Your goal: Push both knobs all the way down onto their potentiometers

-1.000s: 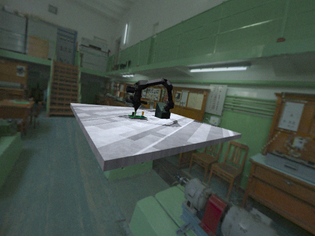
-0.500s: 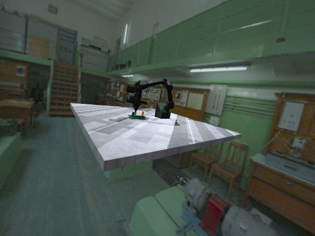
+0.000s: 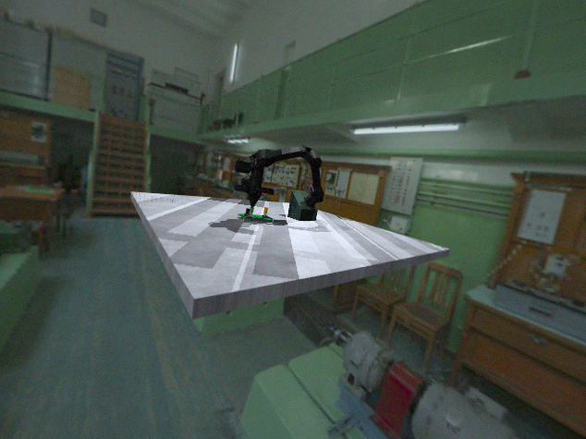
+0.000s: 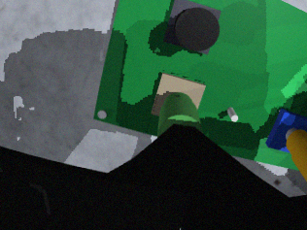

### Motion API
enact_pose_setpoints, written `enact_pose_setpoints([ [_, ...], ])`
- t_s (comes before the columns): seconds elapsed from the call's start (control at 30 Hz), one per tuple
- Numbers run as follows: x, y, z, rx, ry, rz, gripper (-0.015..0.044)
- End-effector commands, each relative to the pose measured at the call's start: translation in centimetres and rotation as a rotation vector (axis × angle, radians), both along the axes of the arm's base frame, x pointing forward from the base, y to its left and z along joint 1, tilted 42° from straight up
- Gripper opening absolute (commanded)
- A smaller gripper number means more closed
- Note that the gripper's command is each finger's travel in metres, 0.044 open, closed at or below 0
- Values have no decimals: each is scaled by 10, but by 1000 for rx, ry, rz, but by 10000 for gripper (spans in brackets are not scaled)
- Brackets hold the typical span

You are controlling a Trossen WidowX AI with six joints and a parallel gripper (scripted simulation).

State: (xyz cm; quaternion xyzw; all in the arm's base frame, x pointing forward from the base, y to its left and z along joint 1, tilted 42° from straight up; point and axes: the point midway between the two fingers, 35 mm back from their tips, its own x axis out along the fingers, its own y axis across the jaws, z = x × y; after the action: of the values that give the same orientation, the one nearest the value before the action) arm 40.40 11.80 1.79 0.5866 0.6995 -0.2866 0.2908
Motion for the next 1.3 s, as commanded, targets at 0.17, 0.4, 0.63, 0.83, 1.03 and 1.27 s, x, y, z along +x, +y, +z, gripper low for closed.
enact_pose_setpoints([
  [0.17,0,3,-1,2,-3,2,0],
  [0.4,0,5,-3,2,-3,2,0],
  [0.63,0,5,-3,2,-3,2,0],
  [0.83,0,6,-4,2,-3,2,0],
  [1.03,0,6,-4,2,-3,2,0],
  [1.27,0,7,-5,2,-3,2,0],
])
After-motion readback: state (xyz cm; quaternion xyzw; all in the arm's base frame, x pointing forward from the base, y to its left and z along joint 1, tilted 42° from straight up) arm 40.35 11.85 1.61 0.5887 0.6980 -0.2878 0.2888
